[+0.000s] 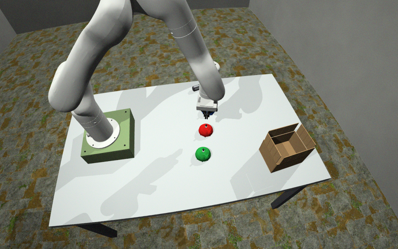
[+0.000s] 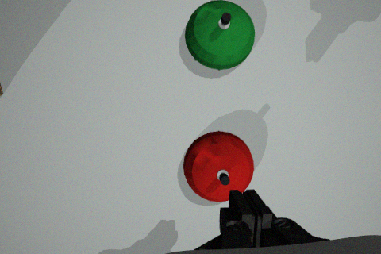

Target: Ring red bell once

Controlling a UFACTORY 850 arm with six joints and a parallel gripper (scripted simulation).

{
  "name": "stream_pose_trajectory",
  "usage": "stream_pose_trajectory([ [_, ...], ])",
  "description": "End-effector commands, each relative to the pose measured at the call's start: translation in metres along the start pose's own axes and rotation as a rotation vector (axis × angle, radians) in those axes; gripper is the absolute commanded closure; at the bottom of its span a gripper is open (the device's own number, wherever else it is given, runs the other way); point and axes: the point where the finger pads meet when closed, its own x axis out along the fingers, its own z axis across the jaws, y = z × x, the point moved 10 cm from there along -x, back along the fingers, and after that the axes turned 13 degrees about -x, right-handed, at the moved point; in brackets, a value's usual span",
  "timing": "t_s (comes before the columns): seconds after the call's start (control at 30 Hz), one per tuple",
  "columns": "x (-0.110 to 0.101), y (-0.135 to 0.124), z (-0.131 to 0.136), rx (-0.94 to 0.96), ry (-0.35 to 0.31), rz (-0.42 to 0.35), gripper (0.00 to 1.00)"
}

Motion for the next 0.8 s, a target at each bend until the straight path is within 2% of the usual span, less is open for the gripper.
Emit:
stream_pose_trajectory([
  [0.0,0.000,0.000,-0.001,0.000,0.002,0.000,1.00],
  [0.77,0.026,0.000,-0.001,0.000,0.002,0.000,1.00],
])
